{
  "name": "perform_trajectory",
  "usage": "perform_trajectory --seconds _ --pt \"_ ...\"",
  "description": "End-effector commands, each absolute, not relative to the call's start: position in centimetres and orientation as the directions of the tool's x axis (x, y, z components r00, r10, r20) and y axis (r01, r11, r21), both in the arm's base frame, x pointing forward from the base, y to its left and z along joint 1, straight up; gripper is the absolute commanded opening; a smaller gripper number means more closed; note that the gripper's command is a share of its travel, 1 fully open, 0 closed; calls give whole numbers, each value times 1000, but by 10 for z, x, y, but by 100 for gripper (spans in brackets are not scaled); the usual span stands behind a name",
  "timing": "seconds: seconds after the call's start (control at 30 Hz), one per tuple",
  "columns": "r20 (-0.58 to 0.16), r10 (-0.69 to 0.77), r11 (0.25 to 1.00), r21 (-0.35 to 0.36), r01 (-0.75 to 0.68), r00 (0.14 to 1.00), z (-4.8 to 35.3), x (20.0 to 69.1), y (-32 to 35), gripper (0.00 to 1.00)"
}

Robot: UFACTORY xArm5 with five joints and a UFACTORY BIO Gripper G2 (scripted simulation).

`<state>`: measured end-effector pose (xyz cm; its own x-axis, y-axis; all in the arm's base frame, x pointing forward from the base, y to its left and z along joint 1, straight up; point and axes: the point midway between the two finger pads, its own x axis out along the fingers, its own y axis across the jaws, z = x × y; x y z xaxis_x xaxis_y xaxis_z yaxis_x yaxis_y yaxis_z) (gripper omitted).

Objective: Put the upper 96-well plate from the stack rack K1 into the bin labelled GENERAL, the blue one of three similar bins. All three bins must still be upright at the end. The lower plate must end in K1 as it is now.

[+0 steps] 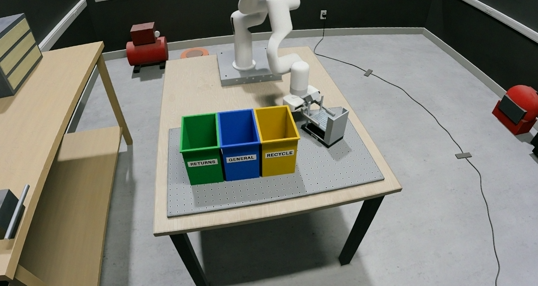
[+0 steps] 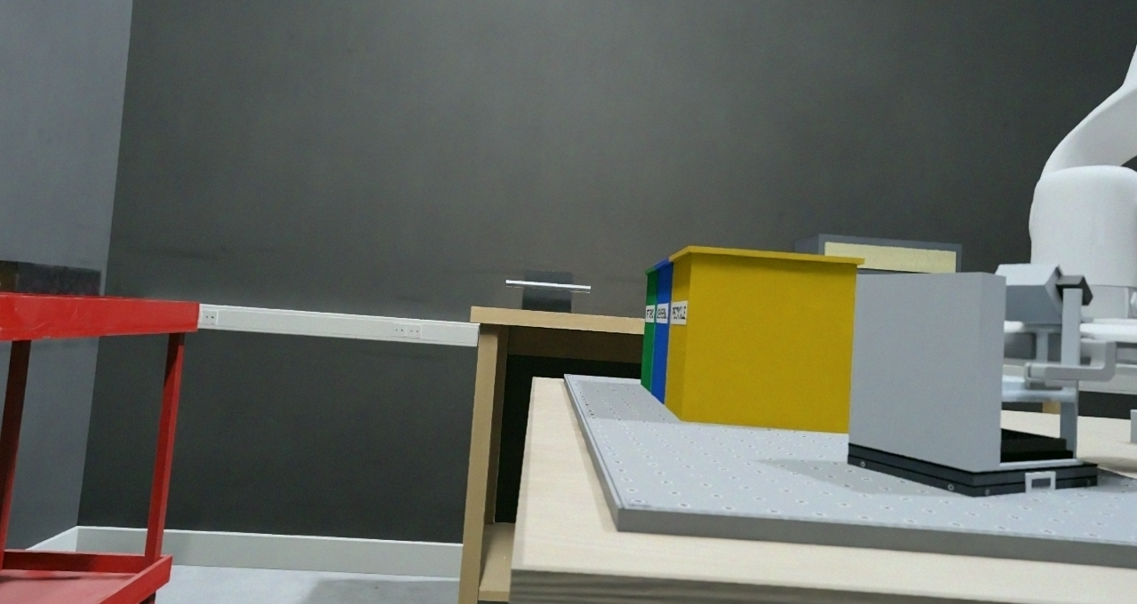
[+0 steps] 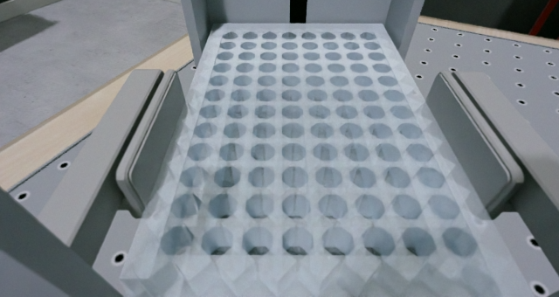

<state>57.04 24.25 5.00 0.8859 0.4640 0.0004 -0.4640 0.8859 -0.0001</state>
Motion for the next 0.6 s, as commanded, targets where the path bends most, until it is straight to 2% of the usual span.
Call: perform_trajectory --seconds 0.0,0.57 --pt "3 464 886 -3 -464 886 53 571 243 0" --pt "3 464 886 -3 -464 886 78 571 243 0"
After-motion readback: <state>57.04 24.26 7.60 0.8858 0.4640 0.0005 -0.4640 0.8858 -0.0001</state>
